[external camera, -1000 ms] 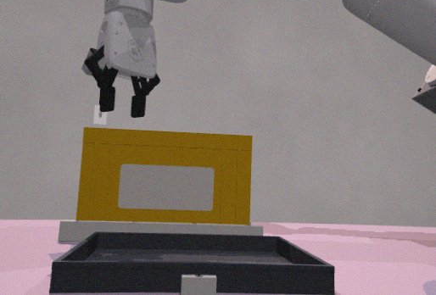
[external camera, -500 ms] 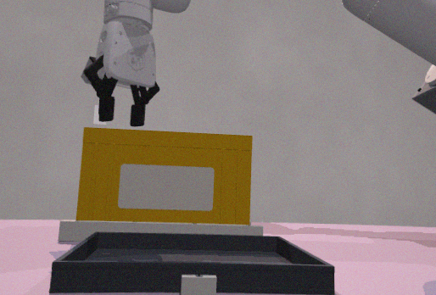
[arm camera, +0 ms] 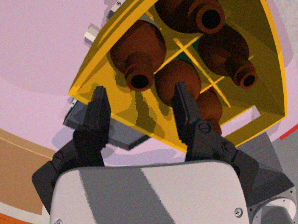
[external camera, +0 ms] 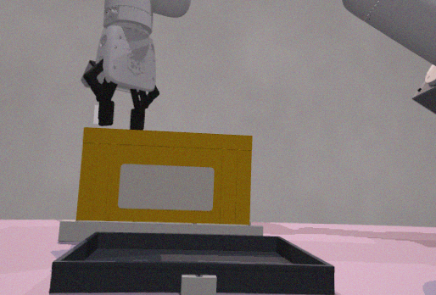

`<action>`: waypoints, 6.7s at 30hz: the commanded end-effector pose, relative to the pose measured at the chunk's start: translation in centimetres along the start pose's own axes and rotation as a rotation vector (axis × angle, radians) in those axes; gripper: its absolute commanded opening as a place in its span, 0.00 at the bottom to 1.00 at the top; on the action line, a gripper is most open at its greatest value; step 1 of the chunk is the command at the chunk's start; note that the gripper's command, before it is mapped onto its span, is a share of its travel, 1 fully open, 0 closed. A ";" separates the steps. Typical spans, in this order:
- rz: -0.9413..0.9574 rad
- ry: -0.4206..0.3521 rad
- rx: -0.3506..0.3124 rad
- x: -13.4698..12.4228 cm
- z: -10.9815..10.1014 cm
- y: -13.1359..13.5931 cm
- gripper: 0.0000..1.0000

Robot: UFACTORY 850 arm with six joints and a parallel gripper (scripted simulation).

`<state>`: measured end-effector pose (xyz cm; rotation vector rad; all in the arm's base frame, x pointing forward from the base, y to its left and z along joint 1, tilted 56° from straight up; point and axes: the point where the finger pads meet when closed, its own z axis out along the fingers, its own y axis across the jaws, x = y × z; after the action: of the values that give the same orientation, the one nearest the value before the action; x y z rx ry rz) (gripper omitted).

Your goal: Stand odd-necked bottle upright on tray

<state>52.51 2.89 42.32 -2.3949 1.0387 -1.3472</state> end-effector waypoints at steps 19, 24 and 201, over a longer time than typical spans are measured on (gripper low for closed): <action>0.000 0.001 0.001 0.0 0.0 -0.1 0.65; 0.000 0.001 0.001 0.1 0.0 -0.1 0.65; 0.000 0.001 0.001 0.1 4.2 -0.1 0.65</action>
<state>55.96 2.25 40.00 -2.3946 1.0386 -1.3474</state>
